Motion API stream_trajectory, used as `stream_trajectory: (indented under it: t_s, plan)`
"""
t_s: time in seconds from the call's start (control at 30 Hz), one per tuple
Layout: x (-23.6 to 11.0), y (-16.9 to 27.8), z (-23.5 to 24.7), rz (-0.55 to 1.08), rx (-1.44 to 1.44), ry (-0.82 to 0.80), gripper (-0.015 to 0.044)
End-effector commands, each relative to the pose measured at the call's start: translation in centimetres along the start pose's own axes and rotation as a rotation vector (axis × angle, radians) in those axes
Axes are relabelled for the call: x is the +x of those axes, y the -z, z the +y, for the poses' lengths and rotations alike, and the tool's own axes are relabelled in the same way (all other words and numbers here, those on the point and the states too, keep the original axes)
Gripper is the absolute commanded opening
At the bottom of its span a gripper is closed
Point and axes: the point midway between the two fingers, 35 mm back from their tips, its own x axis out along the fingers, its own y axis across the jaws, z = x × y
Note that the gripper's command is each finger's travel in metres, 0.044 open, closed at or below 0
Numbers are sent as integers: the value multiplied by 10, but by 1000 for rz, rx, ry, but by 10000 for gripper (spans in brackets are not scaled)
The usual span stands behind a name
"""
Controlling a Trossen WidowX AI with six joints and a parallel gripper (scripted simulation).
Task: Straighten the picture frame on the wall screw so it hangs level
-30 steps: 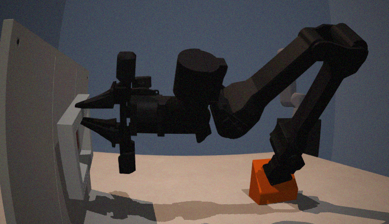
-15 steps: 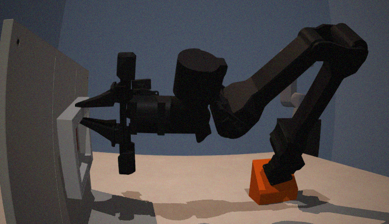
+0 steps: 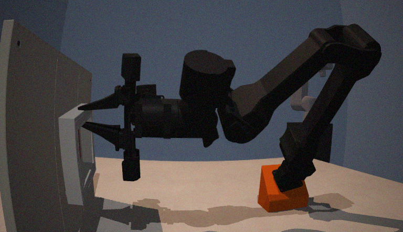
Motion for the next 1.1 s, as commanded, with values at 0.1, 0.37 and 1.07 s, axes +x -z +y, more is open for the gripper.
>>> stream_trajectory:
  t_s: [0.1, 0.37, 1.07]
  plan:
    - [0, 0, 0, 3, 35, 0, 0]
    - [0, 0, 1, 3, 82, 0, 0]
    - [0, 0, 1, 1, 119, 0, 260]
